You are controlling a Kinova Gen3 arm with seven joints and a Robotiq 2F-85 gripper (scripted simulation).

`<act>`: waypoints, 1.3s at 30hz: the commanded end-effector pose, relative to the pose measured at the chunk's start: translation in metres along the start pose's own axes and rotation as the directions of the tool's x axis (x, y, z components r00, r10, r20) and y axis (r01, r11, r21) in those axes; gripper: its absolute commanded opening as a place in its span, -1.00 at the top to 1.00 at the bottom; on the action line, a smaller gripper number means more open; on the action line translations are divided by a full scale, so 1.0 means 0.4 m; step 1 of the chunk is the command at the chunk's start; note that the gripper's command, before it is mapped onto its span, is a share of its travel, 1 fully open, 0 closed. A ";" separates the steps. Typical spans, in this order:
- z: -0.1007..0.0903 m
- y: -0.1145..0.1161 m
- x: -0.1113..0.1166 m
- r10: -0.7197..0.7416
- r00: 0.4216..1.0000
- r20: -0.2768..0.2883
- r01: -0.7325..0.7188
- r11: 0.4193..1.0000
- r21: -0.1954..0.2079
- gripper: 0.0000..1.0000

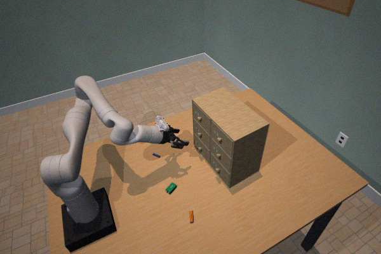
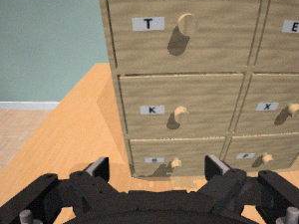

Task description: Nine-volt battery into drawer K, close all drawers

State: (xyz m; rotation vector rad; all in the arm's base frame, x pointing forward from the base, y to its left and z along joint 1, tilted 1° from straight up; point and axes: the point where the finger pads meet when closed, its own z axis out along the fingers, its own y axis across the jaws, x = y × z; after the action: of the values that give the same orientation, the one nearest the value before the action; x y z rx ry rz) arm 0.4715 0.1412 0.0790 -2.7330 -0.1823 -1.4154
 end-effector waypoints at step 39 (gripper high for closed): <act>0.023 0.005 -0.016 -0.008 0.997 -0.070 0.008 1.000 -0.005 -1.00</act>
State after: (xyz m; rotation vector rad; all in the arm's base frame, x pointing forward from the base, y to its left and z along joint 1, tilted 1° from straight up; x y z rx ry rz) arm 0.4756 0.1398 0.0683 -2.6850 -0.1867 -1.5116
